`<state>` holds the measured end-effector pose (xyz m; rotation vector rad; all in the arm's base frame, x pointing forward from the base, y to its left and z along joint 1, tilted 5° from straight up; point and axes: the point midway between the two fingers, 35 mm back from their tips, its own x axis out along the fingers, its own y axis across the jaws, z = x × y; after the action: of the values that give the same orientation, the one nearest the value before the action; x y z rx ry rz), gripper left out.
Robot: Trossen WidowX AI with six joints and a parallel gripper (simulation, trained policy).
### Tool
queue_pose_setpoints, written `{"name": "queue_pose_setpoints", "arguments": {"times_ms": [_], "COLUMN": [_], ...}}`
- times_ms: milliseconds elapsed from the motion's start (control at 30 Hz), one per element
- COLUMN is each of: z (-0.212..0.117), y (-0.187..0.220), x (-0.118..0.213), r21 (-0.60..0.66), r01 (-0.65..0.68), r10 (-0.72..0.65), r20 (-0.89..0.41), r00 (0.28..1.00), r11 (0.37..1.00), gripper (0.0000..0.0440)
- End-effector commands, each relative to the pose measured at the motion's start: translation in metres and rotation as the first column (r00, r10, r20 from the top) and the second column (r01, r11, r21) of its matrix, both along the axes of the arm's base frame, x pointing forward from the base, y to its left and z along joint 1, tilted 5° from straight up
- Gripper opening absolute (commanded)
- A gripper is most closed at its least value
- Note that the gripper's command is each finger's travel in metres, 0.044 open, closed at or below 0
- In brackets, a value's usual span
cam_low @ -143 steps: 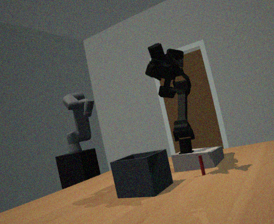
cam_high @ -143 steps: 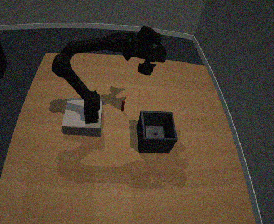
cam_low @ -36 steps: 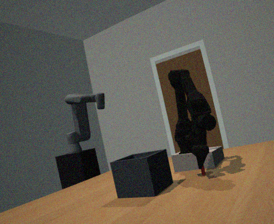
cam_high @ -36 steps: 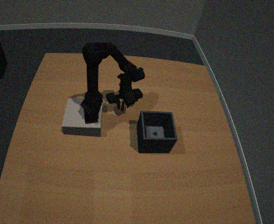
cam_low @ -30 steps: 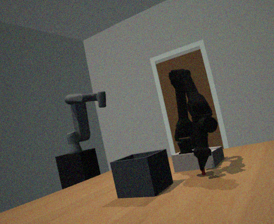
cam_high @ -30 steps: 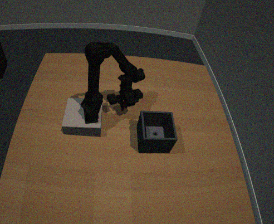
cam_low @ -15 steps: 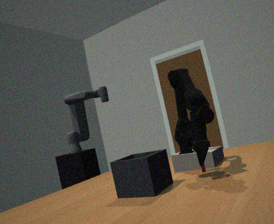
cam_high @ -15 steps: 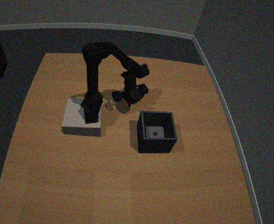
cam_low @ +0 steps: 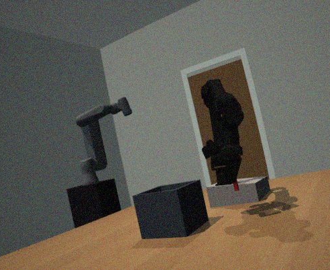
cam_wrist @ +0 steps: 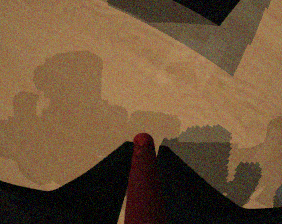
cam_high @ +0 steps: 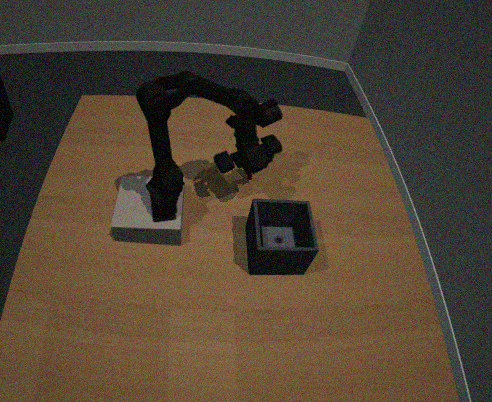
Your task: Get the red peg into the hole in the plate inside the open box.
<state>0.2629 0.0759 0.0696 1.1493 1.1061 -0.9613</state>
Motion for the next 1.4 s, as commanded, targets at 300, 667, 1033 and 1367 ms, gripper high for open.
{"name": "queue_pose_setpoints", "arguments": {"times_ms": [300, 667, 1033, 1367], "z": [0.051, 0.062, 0.06, 0.052], "y": [-0.045, -0.088, -0.122, -0.148], "x": [0.015, 0.019, 0.022, 0.026], "r21": [-0.048, -0.089, -0.103, -0.098], "r01": [0.021, 0.06, 0.086, 0.093], "r10": [-0.019, -0.059, -0.088, -0.098], "r20": [0.029, 0.013, -0.019, -0.046], "r00": [0.999, 0.998, 0.996, 0.994], "r11": [0.999, 0.994, 0.991, 0.991], "gripper": [0.0, 0.0, 0.0, 0.0]}}
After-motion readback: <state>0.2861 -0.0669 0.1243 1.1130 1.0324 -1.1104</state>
